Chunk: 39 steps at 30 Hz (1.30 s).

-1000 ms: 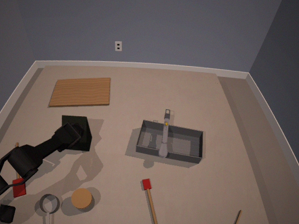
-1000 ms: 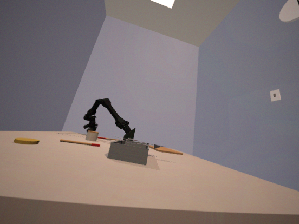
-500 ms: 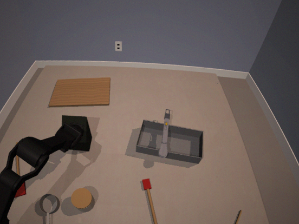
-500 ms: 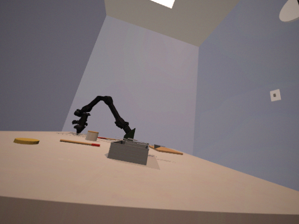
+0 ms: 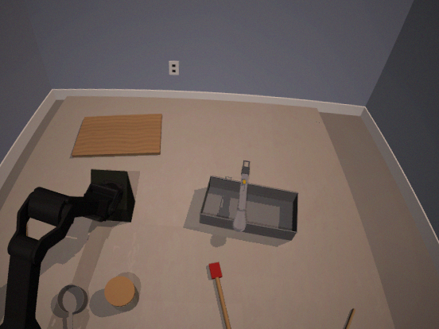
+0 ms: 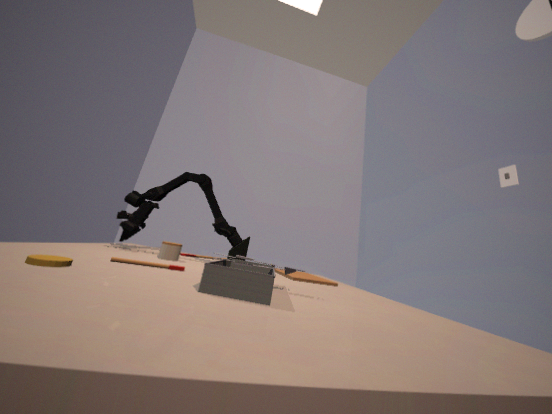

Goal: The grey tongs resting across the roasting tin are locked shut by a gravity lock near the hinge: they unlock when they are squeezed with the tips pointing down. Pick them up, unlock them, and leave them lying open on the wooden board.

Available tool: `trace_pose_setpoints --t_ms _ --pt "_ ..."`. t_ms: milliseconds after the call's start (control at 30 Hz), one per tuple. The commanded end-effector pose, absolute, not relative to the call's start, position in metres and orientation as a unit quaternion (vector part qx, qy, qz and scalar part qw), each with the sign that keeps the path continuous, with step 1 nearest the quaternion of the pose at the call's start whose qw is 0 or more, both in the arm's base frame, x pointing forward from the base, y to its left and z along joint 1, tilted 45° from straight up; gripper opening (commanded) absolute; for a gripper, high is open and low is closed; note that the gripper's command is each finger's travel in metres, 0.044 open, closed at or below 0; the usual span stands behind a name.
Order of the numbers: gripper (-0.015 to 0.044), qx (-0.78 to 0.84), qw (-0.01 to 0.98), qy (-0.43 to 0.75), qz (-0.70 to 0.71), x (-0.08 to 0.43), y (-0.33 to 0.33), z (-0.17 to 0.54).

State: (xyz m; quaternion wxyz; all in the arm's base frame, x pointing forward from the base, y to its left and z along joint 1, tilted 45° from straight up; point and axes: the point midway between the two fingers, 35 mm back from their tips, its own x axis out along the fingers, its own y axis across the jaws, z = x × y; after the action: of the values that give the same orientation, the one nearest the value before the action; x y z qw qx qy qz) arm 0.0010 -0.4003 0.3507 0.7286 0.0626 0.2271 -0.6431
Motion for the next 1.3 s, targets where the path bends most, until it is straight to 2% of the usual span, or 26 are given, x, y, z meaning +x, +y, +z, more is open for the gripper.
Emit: trace_pose_setpoints --t_ms 0,300,700,1000,1267 --pt "0.026 0.039 0.768 0.223 -0.599 0.056 -0.395 0.354" --pt "0.026 -0.037 0.826 0.276 -0.49 0.17 -0.376 0.331" --pt "0.026 -0.139 0.861 0.343 -0.349 0.291 -0.315 0.288" --pt "0.026 -0.248 0.857 0.395 -0.221 0.381 -0.223 0.228" --pt "0.026 -0.375 0.805 0.447 -0.106 0.429 -0.126 0.161"
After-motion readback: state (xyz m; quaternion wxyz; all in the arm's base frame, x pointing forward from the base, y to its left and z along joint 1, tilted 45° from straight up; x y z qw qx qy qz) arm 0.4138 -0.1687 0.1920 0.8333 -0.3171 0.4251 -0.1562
